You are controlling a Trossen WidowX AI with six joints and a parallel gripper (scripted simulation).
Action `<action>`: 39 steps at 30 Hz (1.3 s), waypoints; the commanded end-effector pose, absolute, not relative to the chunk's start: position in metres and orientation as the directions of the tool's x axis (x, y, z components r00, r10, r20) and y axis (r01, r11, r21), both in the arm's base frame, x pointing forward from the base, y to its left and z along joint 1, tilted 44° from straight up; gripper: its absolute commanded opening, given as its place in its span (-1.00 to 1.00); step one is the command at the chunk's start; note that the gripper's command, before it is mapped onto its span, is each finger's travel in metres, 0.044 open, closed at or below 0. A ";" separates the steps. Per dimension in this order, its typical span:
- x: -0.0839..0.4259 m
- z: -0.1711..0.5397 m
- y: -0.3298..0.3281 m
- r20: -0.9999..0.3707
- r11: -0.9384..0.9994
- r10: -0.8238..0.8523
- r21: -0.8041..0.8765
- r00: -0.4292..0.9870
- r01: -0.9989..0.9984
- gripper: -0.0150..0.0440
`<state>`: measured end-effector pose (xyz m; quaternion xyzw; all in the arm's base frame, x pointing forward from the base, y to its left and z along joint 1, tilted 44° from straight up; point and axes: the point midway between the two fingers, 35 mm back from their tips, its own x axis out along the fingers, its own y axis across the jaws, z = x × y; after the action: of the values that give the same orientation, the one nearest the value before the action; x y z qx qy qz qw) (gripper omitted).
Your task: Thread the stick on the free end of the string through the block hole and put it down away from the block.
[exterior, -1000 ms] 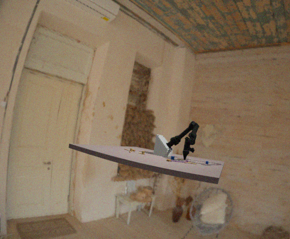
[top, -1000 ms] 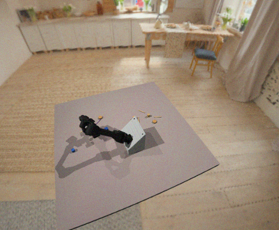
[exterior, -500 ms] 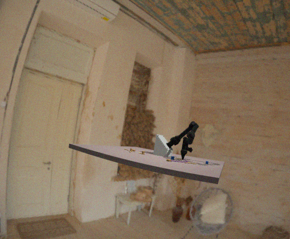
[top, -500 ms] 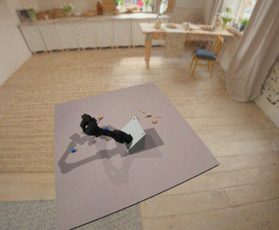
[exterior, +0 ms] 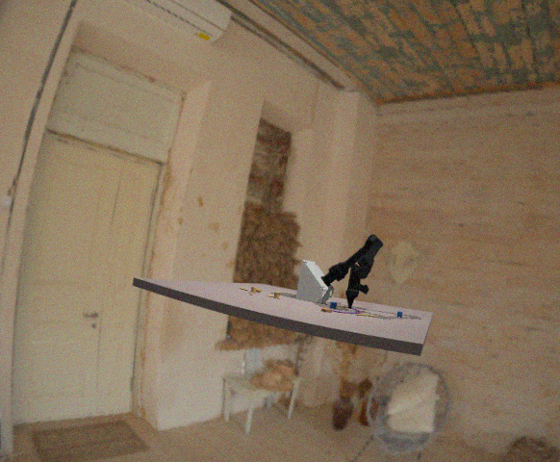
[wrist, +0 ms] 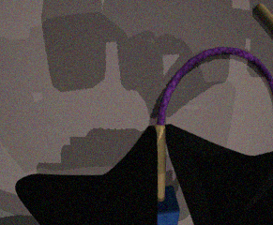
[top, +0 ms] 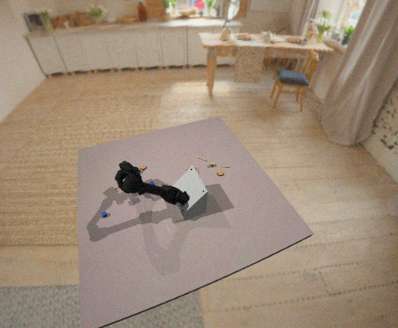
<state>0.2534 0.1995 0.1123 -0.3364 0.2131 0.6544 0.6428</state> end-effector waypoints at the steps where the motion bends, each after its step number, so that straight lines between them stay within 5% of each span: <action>1: 0.253 0.112 0.201 -0.711 -0.087 0.701 -0.154 0.049 -0.984 -0.49; 39: 0.260 0.082 0.171 -0.713 -0.087 0.699 -0.152 0.049 -0.984 -0.49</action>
<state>0.2591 0.1739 0.0868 -0.3392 0.2110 0.6540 0.6425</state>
